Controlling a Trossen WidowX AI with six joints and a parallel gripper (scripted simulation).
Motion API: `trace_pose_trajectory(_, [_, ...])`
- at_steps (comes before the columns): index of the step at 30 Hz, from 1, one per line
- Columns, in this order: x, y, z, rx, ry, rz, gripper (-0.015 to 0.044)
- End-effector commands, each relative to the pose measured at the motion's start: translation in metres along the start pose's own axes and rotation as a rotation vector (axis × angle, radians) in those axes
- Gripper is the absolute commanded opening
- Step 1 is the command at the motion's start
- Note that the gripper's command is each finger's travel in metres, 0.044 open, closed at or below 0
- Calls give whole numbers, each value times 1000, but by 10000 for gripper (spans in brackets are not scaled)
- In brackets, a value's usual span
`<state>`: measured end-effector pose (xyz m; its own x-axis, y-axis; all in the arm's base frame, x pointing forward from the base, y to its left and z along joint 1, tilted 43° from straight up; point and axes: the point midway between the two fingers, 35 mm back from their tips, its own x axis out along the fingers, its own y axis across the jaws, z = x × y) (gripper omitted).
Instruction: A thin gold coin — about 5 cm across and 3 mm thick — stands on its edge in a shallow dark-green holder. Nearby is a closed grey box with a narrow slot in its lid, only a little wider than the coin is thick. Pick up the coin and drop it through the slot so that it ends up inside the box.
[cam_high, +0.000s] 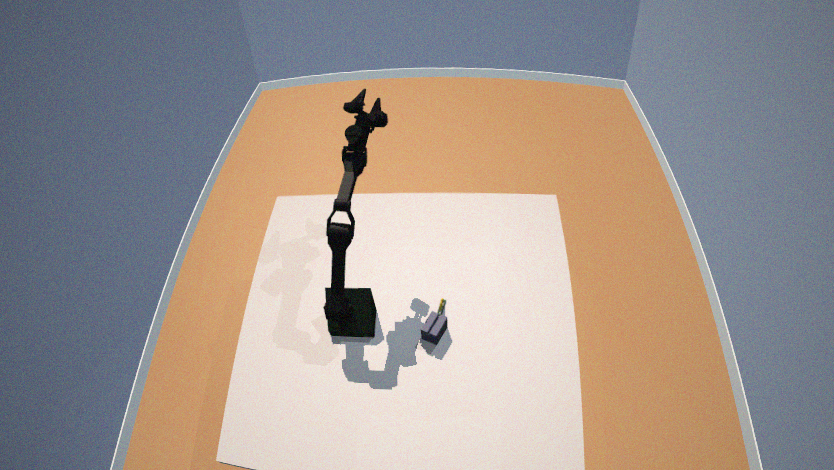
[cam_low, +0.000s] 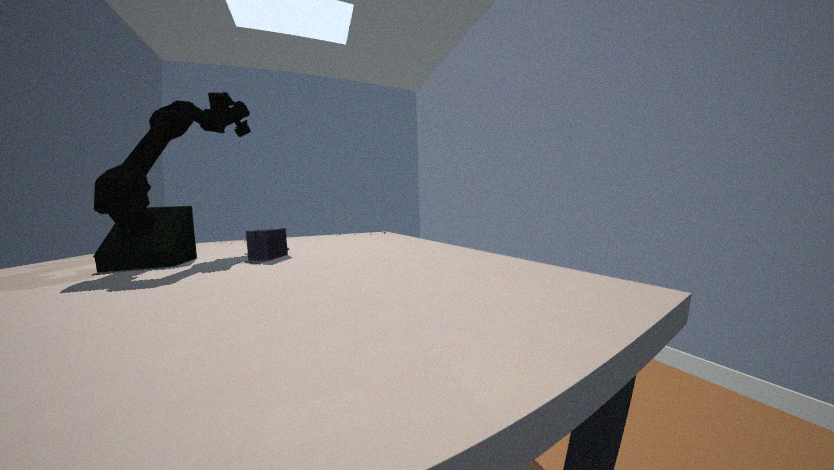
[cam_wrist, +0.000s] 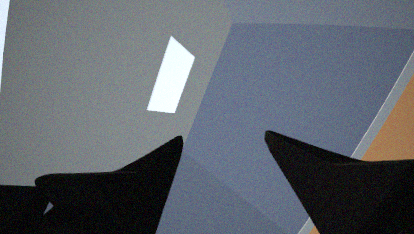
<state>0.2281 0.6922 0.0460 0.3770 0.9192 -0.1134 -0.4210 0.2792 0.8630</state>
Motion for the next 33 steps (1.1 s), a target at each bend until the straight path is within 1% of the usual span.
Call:
trace_pose_trajectory(1, [0, -2, 2, -7, -2, -9, 374])
trace_pose_trajectory(4, [-4, -34, 30, -100, -16, -130, 295])
trace_pose_trajectory(9, [-21, -90, 78, -260, -12, -349, 164])
trace_pose_trajectory(14, [-57, -150, 128, -426, 42, -596, 161])
trace_pose_trajectory(21, [-136, -225, 190, -631, 222, -938, 161])
trace_pose_trajectory(27, [-220, -270, 227, -755, 464, -1181, 161])
trace_pose_trajectory(33, [-316, -297, 252, -827, 791, -1361, 161])
